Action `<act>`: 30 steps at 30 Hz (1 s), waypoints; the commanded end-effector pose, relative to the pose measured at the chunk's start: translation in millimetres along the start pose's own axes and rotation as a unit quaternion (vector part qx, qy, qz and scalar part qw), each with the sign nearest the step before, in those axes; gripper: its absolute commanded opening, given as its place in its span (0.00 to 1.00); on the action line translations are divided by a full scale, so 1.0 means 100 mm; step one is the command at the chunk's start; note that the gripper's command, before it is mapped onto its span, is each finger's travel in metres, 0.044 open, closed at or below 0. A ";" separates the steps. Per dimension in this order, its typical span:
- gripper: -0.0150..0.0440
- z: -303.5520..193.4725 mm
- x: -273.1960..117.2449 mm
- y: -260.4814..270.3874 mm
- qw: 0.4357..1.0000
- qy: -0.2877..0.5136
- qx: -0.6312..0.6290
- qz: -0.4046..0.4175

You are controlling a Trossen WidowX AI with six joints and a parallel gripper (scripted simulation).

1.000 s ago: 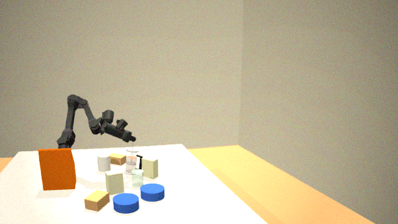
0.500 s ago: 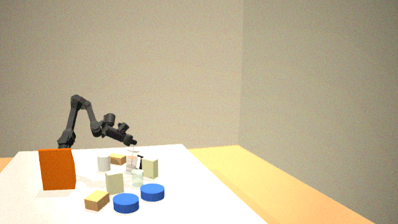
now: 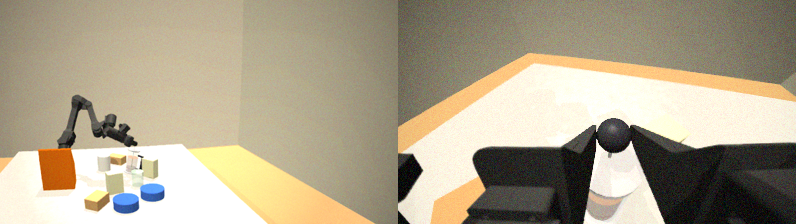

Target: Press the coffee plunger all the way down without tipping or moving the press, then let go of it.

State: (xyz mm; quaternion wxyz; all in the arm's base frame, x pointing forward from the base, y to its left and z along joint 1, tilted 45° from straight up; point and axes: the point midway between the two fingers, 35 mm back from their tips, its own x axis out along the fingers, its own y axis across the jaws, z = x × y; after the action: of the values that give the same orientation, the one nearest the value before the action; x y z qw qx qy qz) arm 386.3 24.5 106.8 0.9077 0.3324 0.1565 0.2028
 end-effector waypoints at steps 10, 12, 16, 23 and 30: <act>0.47 -0.04 0.05 0.00 1.000 0.010 0.006 0.002; 0.47 -0.04 0.05 0.00 1.000 0.010 0.006 0.002; 0.47 -0.03 0.06 -0.01 1.000 0.010 0.006 0.002; 0.47 -0.03 0.07 -0.01 1.000 0.010 0.006 0.002; 0.47 0.00 0.05 -0.01 1.000 0.005 0.002 0.002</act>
State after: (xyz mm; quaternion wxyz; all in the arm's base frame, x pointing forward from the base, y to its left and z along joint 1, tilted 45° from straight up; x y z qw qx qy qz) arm 390.8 26.3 105.7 0.9058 0.3334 0.1608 0.2063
